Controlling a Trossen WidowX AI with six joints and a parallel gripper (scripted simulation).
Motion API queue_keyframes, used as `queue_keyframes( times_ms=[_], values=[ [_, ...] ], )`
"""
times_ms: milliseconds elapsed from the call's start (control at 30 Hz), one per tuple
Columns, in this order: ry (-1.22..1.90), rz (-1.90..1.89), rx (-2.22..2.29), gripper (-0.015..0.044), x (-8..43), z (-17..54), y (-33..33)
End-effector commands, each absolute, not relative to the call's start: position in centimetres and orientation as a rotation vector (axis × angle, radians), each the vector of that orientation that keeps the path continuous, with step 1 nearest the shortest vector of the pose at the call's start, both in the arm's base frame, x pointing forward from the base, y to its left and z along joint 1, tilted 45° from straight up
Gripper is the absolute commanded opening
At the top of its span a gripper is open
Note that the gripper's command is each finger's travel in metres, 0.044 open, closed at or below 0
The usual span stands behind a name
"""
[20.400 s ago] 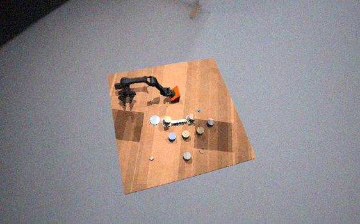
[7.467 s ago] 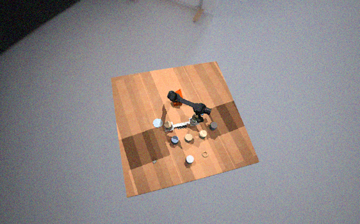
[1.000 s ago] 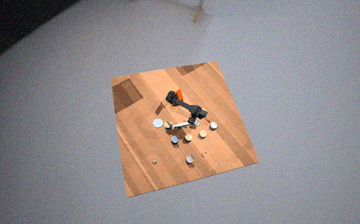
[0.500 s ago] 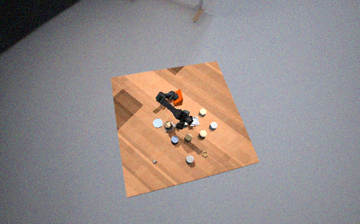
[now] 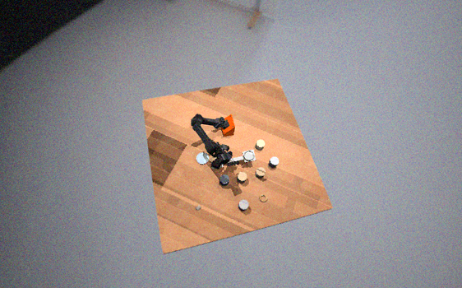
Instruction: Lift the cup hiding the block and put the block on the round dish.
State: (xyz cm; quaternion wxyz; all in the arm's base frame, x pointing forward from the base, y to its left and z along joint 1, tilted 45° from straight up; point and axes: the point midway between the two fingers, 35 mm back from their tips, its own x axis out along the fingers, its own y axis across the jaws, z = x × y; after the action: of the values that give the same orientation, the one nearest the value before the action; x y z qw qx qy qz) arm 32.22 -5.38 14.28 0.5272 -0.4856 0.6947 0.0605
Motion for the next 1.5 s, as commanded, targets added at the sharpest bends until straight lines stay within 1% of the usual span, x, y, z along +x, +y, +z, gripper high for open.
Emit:
queue_keyframes(
  times_ms=[0, 333, 667, 867, 1133, 1467],
  values=[
    [1.658, 0.128, -1.171, 0.0000, 31.2, 15.3, -7.5],
    [1.679, 0.070, -1.185, 0.0000, 26.9, 17.6, -12.3],
    [1.769, 0.044, -1.214, 0.0000, 21.2, 19.0, -16.7],
    [1.770, 0.044, -1.214, 0.0000, 21.1, 18.5, -17.2],
    [1.771, 0.042, -1.216, 0.0000, 20.8, 16.2, -19.6],
    [1.771, 0.041, -1.216, 0.0000, 20.8, 15.5, -20.2]
  ],
)
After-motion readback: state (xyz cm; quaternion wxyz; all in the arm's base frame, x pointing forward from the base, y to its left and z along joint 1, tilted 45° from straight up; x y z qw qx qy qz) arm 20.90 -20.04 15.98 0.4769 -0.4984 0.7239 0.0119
